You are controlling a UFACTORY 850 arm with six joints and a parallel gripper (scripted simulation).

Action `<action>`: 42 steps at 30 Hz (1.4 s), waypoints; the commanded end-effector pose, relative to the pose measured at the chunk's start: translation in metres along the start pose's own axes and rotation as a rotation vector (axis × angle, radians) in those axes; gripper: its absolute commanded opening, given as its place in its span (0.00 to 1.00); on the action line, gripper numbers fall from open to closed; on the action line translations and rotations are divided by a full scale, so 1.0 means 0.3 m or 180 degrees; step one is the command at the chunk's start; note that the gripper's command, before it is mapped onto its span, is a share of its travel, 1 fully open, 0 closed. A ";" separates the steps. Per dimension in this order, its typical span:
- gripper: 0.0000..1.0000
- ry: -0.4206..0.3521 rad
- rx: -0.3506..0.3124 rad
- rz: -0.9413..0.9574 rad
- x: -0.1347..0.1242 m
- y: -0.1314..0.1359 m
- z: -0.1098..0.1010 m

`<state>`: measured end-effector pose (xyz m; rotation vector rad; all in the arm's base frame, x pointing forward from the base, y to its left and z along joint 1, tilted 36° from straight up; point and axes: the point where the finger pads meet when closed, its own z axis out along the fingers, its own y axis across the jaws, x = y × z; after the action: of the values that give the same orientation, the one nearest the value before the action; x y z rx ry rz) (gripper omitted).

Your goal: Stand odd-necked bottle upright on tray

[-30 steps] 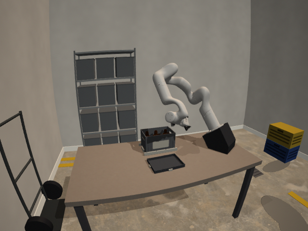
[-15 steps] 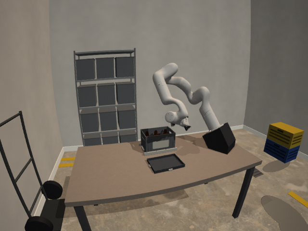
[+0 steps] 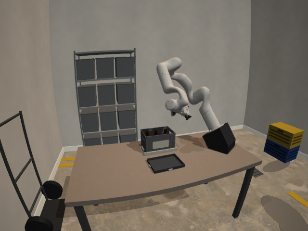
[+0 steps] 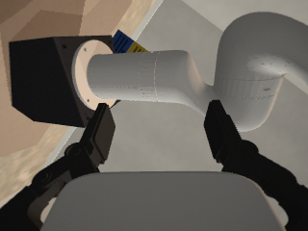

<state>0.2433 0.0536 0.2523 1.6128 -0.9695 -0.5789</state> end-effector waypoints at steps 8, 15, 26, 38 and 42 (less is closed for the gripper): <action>1.00 0.0158 0.0572 0.0157 0.143 -0.038 -0.017; 1.00 0.0358 0.1234 0.0344 0.330 -0.090 -0.044; 1.00 0.0709 0.2203 0.0614 0.616 -0.116 -0.118; 1.00 0.1199 0.3213 0.0857 0.914 -0.051 -0.224; 1.00 0.1367 0.3489 0.0906 0.991 -0.011 -0.256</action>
<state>0.4460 -0.1333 0.2917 2.2737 -1.2334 0.4773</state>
